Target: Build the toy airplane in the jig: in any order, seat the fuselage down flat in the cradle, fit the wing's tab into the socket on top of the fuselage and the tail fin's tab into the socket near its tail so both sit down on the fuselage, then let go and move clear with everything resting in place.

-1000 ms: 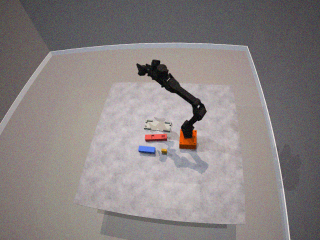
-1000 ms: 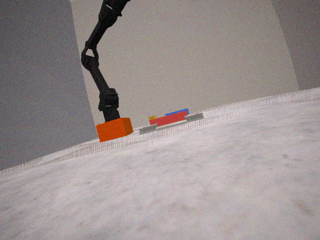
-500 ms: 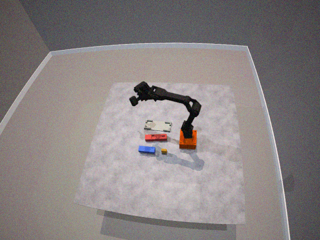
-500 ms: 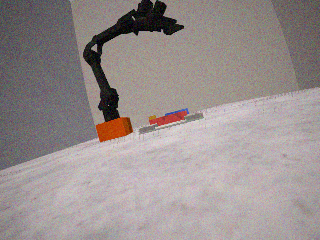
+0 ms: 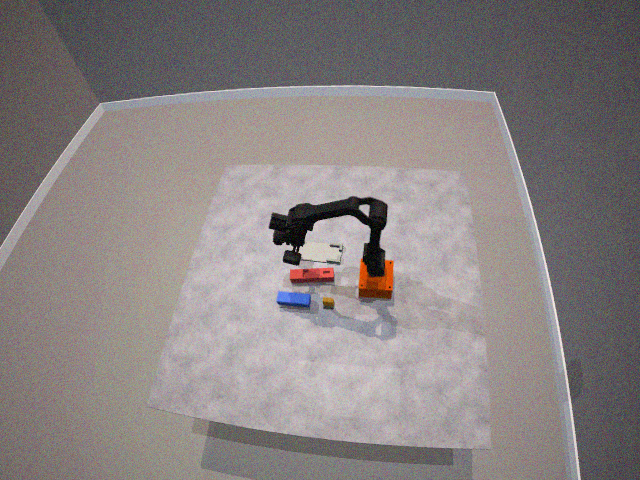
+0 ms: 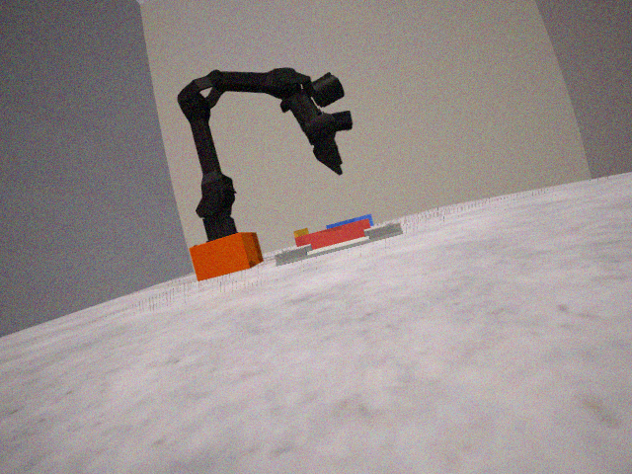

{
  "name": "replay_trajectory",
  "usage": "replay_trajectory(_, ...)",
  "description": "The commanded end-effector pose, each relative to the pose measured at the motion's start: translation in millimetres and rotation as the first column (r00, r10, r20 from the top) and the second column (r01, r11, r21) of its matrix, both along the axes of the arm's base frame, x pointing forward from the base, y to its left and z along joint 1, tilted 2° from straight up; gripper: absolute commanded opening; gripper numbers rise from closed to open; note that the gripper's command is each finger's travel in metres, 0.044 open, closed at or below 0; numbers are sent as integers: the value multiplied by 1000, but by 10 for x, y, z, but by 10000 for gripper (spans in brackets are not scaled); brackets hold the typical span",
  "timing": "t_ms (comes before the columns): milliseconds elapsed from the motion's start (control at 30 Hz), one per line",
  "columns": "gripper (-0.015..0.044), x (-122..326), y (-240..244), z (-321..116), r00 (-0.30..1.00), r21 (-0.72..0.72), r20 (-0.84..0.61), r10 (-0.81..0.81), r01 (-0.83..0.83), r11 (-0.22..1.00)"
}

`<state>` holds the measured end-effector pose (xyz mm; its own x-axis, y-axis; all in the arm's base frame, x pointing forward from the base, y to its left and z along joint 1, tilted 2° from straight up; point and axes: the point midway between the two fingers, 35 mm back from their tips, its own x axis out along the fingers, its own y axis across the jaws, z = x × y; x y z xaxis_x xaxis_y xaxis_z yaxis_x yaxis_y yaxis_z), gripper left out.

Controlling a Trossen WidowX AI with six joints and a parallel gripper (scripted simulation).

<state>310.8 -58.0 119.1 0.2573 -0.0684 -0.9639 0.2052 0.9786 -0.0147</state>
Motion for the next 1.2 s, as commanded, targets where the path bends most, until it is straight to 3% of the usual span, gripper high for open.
replay_trajectory(0, 440, -365, 280, -357, 964, 69, -209, 165, -154, 986)
replay_trajectory(233, 440, -433, 325, -438, 950, 84, -244, 195, -179, 980)
replay_trajectory(400, 440, -434, 335, -941, 950, 85, -244, 195, -179, 980)
replay_trajectory(1167, 440, -421, 341, -1309, 950, 85, -244, 195, -179, 980)
